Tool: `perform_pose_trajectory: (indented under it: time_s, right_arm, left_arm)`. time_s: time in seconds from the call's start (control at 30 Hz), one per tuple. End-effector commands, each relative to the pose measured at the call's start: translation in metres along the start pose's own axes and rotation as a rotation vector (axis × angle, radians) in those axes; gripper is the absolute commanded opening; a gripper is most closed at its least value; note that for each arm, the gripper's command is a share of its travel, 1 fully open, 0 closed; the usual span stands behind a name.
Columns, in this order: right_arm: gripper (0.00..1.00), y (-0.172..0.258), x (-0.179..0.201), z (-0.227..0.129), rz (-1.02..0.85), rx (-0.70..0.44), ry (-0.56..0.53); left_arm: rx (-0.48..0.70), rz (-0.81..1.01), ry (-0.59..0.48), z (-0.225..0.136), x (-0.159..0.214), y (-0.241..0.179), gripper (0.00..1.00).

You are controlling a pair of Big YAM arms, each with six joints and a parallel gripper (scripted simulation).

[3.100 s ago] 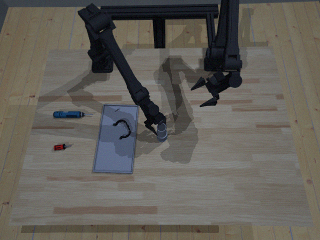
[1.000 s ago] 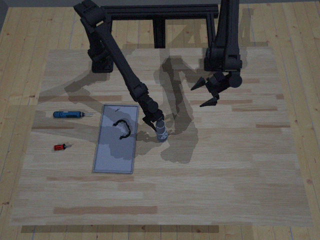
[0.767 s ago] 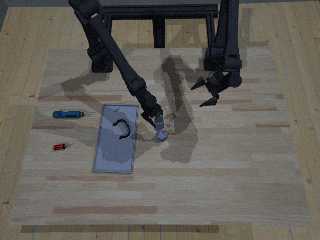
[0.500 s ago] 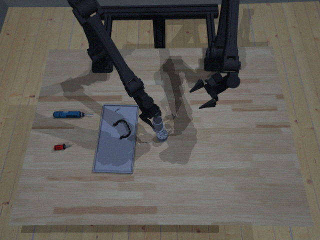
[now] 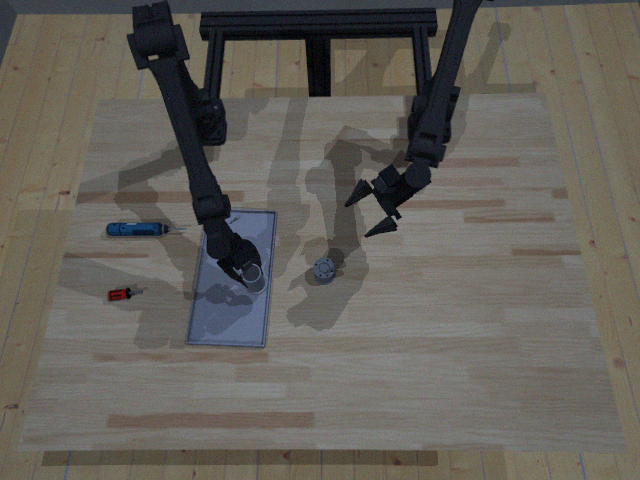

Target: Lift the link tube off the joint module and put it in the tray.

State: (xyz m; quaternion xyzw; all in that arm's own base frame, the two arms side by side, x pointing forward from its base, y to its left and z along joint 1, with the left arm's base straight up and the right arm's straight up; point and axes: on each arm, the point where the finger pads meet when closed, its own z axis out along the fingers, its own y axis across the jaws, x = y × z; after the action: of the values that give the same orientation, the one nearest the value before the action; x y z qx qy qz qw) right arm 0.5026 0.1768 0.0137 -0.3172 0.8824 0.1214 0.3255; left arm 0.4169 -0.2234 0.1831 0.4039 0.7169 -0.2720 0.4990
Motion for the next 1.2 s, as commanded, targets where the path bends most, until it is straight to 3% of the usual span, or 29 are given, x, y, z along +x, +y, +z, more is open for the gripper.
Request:
perform_pose_trajectory:
  time_s: [0.0, 0.2, 0.7, 1.17]
  right_arm:
    - [0.46, -0.078, -0.009, 0.001, -0.084, 0.016, -0.068]
    - [0.46, -0.109, 0.012, 0.011, -0.065, 0.014, -0.079]
    - [0.46, -0.1, 0.035, 0.026, -0.039, -0.007, -0.063]
    - [0.46, -0.111, 0.025, 0.055, -0.047, -0.011, -0.061]
  left_arm:
    - [-0.042, 0.014, -0.086, 0.058, -0.039, -0.001, 1.0]
    - [-0.089, -0.004, -0.107, 0.097, -0.035, -0.023, 1.0]
    - [-0.187, -0.079, -0.2, 0.167, -0.021, -0.094, 1.0]
    - [-0.226, -0.071, -0.215, 0.175, -0.017, -0.1, 1.0]
